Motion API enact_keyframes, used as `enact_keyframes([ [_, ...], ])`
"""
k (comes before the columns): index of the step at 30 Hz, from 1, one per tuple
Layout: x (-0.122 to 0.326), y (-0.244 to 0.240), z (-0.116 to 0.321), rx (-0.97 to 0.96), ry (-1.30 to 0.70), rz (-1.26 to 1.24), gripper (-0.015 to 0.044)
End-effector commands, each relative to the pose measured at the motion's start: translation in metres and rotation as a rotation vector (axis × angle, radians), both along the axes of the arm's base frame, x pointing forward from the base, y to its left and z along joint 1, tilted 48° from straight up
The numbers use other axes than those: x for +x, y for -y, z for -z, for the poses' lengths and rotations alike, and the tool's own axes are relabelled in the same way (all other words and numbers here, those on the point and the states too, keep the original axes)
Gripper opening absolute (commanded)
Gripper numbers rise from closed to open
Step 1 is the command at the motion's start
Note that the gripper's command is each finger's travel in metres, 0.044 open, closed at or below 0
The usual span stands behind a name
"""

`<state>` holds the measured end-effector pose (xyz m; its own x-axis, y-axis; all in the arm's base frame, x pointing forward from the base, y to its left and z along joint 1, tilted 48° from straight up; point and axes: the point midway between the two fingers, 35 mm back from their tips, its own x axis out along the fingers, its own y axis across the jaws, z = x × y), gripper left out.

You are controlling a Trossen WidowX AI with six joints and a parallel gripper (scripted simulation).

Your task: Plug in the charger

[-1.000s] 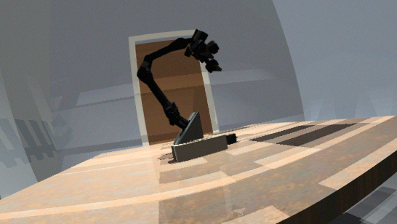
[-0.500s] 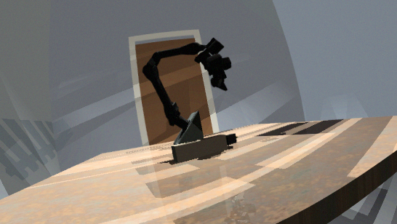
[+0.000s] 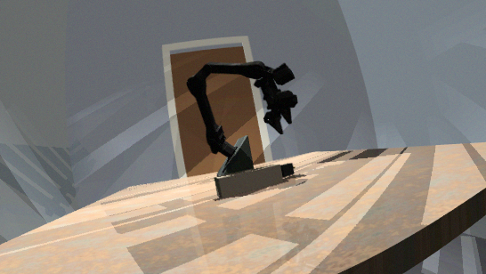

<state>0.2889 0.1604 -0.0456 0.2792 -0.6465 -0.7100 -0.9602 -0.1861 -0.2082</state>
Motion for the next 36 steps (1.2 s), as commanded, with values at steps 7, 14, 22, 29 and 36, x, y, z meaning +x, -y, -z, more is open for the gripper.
enact_keyframes([
  [7, -0.016, 0.040, 0.033, -0.117, -0.207, 0.005, 0.0440],
  [14, -0.026, 0.068, 0.054, -0.181, -0.368, -0.006, 0.0440],
  [22, -0.027, 0.074, 0.058, -0.187, -0.385, -0.007, 0.0440],
  [29, -0.026, 0.084, 0.064, -0.188, -0.385, -0.007, 0.0440],
  [36, -0.026, 0.089, 0.069, -0.188, -0.384, -0.007, 0.0440],
])
